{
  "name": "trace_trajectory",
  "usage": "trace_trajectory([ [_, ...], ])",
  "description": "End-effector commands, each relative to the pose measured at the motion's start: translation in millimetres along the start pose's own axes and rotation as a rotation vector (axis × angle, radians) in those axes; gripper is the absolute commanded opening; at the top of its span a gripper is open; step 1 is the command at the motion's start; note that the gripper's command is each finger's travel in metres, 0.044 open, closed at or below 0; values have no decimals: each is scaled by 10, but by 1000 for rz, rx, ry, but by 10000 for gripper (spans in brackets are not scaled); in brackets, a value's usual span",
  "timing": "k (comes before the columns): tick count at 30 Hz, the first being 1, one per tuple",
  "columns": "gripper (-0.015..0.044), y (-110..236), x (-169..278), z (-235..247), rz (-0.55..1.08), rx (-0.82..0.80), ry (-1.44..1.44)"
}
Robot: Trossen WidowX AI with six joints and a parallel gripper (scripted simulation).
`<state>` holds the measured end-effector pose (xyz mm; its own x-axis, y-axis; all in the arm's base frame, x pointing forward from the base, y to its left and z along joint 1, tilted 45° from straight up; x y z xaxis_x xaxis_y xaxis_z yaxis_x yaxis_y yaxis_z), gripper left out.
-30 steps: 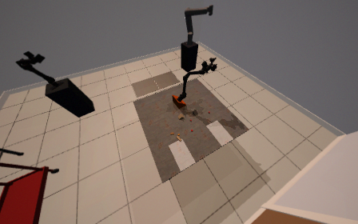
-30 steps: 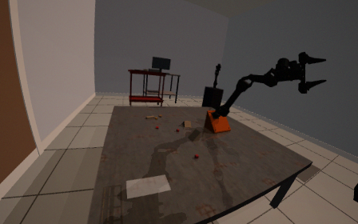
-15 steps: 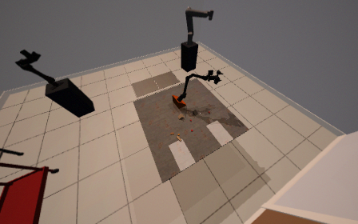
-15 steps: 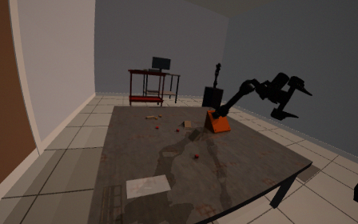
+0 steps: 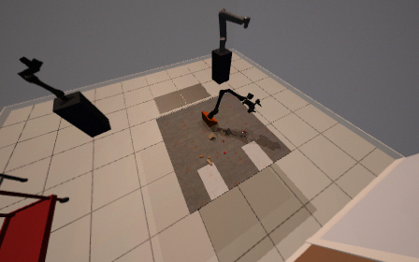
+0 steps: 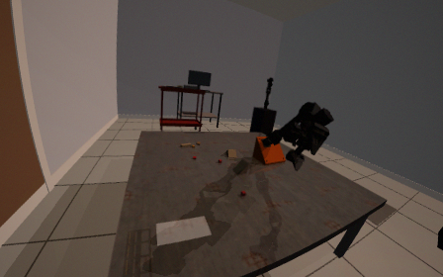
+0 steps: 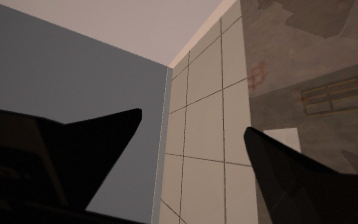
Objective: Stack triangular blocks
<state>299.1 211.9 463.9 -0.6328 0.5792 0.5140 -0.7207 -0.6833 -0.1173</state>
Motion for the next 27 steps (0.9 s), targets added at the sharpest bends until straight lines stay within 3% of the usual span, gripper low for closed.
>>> trace_trajectory([
  [1, 440, -110, -578, -359, -168, 113, -13],
  [7, 440, -41, -1422, -907, -419, 293, -63],
  [13, 440, 268, -2166, -1456, -663, 481, -139],
  [20, 440, 902, -2835, -2087, -940, 720, -261],
  [27, 440, 1745, -3181, -2664, -1194, 989, -426],
])
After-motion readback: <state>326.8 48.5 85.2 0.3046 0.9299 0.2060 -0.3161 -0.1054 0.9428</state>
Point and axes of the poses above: the point midway between the two fingers, 35 mm back from their tips, its own y axis back along the fingers, its own z axis across the jaws, x = y × z, the point moved 2 cm from there along y, back along the fingers, and after that the axes turned 15 degrees about -y, right-handed, at the moved point
